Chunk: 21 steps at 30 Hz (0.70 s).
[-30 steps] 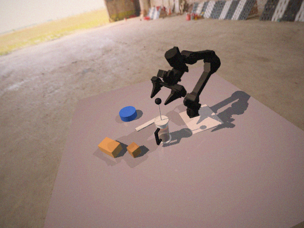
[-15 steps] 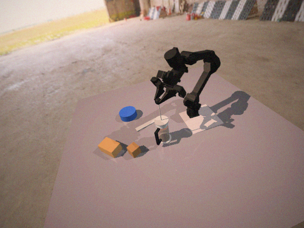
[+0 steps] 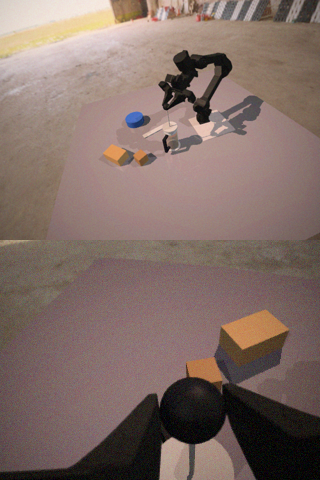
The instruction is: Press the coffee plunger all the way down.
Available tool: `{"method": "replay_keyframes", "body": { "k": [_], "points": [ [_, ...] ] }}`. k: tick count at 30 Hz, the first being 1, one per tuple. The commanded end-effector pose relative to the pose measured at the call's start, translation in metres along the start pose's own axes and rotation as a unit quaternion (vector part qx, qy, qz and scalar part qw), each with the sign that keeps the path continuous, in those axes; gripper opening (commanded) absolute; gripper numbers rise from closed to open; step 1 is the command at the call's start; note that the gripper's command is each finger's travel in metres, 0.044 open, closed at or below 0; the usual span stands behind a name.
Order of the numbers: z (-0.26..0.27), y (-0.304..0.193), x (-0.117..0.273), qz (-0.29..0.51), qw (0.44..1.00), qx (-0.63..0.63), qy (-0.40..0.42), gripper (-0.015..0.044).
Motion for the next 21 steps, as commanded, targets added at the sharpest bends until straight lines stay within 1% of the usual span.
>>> {"method": "replay_keyframes", "body": {
  "k": [1, 21],
  "points": [
    [0.001, -0.008, -0.005, 0.005, 1.0, -0.002, 0.0, 0.0125],
    [0.005, -0.034, -0.022, 0.005, 1.0, -0.002, 0.0, 0.0125]
  ]
}}
Point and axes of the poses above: the point midway between the two fingers, 35 mm back from their tips, its own x axis back along the fingers, its own z axis across the jaws, y = z × x, the point moved 1 cm from there along x, back along the fingers, and after that the axes turned 8 degrees about x, right-handed, at the moved point
